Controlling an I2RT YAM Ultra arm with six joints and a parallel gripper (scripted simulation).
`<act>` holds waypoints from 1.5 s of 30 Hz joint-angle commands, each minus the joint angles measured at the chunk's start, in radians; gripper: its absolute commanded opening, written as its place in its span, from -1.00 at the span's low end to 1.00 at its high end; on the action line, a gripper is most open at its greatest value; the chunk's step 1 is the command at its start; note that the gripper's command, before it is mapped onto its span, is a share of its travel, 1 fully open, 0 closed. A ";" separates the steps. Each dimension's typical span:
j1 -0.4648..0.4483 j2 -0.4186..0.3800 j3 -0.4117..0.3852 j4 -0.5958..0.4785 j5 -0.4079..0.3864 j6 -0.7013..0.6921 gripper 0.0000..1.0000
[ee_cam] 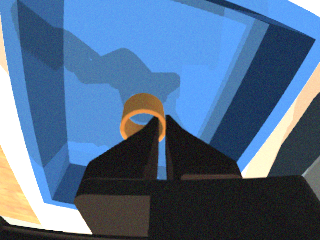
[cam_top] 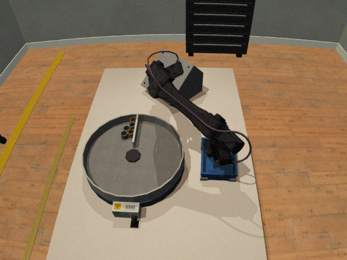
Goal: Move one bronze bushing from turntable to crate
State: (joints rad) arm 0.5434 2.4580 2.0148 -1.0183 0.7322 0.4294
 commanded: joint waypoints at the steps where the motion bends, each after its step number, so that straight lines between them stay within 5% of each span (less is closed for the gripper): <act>1: 0.018 0.010 0.008 0.009 -0.008 -0.009 -1.00; 45: 0.017 0.001 -0.023 0.012 -0.008 -0.009 -1.00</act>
State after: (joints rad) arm 0.5434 2.4580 2.0148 -1.0145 0.7322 0.4290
